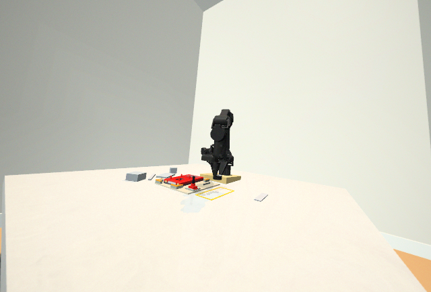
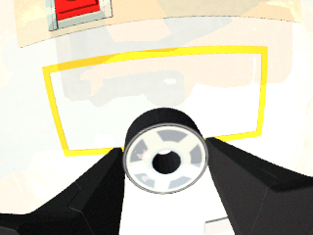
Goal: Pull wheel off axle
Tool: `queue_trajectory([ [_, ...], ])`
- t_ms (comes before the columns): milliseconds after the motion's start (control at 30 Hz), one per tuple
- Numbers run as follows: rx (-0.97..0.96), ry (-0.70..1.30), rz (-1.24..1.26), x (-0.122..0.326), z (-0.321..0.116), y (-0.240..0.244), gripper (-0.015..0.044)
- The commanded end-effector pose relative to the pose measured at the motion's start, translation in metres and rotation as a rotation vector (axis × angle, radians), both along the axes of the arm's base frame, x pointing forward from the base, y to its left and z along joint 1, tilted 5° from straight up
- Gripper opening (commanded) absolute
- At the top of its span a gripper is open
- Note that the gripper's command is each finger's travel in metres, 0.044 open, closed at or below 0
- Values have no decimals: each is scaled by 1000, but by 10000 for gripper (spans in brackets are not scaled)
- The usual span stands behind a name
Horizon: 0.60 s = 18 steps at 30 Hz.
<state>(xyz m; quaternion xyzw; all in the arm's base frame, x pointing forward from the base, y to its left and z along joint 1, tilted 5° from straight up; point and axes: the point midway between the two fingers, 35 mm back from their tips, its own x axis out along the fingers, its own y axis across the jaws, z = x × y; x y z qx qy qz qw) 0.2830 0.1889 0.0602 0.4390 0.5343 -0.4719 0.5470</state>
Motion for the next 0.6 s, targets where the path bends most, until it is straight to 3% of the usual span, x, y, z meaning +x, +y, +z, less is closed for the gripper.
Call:
queue_trajectory([
  [0, -2, 7, -3, -1, -23, -1, 0],
  [367, -2, 8, -3, -5, -63, -5, 0],
  [567, -9, 14, -4, -6, -59, -6, 157],
])
